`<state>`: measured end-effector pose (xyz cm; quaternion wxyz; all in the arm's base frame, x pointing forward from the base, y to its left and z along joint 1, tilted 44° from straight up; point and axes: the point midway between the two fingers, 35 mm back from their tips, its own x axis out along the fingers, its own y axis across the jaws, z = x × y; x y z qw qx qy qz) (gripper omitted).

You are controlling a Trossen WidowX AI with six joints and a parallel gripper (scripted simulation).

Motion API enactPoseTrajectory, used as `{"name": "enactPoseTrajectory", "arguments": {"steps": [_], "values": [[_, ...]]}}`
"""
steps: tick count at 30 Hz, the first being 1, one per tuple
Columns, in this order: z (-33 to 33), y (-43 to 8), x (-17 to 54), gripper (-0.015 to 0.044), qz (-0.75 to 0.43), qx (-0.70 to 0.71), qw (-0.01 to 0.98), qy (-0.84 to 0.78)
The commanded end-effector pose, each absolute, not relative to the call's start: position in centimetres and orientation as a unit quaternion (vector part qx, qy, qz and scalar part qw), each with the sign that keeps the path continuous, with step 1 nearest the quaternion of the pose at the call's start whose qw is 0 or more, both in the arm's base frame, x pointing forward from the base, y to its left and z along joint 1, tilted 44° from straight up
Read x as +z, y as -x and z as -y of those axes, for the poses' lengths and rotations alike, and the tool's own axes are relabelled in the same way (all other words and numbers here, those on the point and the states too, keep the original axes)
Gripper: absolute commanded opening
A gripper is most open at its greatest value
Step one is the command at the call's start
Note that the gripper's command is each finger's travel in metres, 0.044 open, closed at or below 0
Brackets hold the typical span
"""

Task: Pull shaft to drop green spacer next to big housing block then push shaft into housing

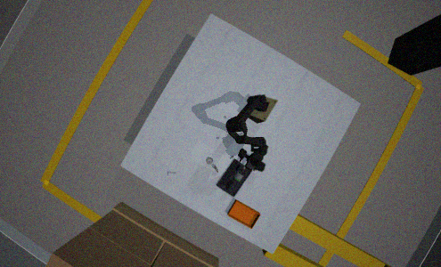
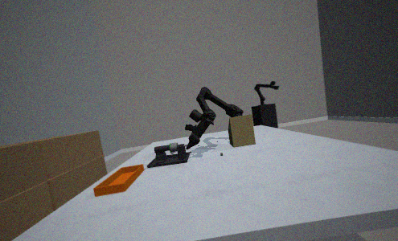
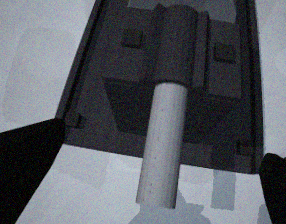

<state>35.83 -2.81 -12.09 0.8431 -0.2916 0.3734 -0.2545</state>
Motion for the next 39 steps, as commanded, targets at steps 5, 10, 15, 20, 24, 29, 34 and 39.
{"name": "enactPoseTrajectory", "arguments": {"steps": [5,10,15,20,24,29,34,39], "values": [[2.8,-35.9,-12.1,0.044,-0.373,-0.252,0.844,0.292],[2.8,-36.0,-12.1,0.044,-0.373,-0.252,0.844,0.292],[3.2,-36.3,-12.4,0.044,-0.373,-0.252,0.844,0.292],[3.7,-36.8,-12.8,0.044,-0.373,-0.253,0.844,0.292],[3.9,-37.0,-13.0,0.044,-0.373,-0.253,0.844,0.293],[3.9,-36.7,-12.9,0.0414,-0.375,-0.254,0.842,0.293],[3.9,-36.7,-12.9,0.0282,-0.375,-0.254,0.842,0.293],[3.9,-36.7,-12.9,0.0151,-0.375,-0.254,0.842,0.293]]}}
